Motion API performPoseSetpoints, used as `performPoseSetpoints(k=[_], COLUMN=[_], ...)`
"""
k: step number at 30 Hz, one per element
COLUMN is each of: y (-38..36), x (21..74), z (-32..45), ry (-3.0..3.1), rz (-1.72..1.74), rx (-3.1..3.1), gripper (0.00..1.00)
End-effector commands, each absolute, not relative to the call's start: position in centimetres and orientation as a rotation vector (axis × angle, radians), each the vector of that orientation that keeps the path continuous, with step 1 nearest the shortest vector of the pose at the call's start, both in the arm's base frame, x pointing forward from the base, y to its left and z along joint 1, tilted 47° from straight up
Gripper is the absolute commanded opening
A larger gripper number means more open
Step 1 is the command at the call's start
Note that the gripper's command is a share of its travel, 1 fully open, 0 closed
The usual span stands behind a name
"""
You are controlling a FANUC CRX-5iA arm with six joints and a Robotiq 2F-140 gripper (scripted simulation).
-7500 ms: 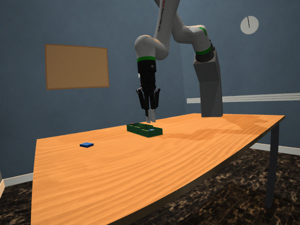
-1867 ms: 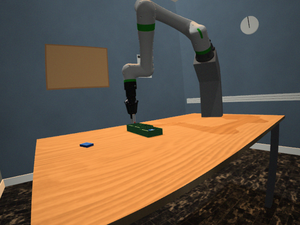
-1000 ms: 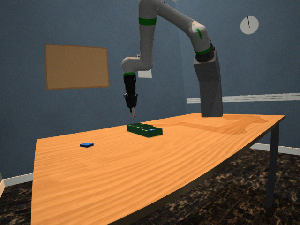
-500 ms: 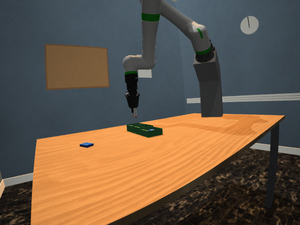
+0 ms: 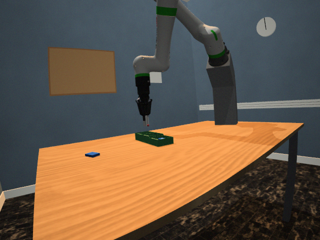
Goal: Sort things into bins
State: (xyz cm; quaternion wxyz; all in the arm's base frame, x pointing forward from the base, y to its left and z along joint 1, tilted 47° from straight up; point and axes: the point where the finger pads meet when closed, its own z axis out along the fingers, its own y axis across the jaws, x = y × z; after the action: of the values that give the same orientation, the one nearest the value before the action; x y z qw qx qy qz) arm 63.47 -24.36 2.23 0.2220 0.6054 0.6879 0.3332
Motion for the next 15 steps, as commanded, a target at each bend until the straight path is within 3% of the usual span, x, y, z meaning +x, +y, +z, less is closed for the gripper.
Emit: performPoseSetpoints(k=[1, 15], y=[-22.3, -16.1], x=[64.0, 65.6], z=[3.4, 6.8], ry=[1.899, 1.899], rz=[0.918, 0.918], rx=[1.674, 1.674], gripper=[0.12, 0.12])
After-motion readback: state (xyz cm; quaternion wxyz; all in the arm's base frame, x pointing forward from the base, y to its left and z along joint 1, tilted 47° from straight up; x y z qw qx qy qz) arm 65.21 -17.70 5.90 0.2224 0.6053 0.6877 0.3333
